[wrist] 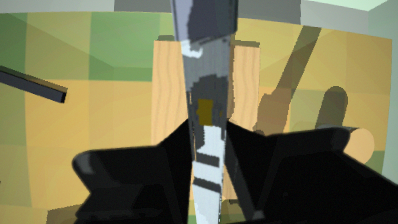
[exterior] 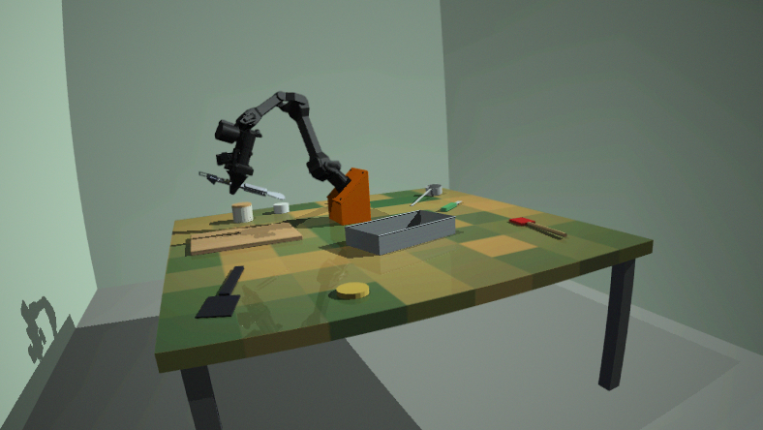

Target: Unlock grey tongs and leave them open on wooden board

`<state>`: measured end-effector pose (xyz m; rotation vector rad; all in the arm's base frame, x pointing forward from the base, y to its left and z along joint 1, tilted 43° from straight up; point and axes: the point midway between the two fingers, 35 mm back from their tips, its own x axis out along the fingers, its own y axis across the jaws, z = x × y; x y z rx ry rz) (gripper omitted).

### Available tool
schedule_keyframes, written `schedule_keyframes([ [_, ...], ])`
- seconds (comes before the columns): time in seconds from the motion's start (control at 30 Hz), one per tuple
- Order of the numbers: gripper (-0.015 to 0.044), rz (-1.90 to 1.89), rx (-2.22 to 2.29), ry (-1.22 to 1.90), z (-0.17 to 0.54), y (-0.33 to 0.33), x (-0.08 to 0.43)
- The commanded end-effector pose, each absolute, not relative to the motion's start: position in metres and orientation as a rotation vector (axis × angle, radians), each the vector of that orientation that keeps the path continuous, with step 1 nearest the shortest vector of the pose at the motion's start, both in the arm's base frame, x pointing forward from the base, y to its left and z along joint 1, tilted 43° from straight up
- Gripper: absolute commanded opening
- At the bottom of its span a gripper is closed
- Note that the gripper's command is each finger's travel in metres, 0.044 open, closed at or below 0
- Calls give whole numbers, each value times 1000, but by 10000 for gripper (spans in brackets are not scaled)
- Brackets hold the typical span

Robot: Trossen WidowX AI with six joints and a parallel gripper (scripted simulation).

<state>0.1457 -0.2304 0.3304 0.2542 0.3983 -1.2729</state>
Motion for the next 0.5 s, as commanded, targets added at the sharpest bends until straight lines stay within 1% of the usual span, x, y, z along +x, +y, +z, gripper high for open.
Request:
schedule_keyframes([
  [0.0,-150,-1278,188,337,332,-228,147],
  [0.47,-150,-1303,34,143,334,-217,146],
])
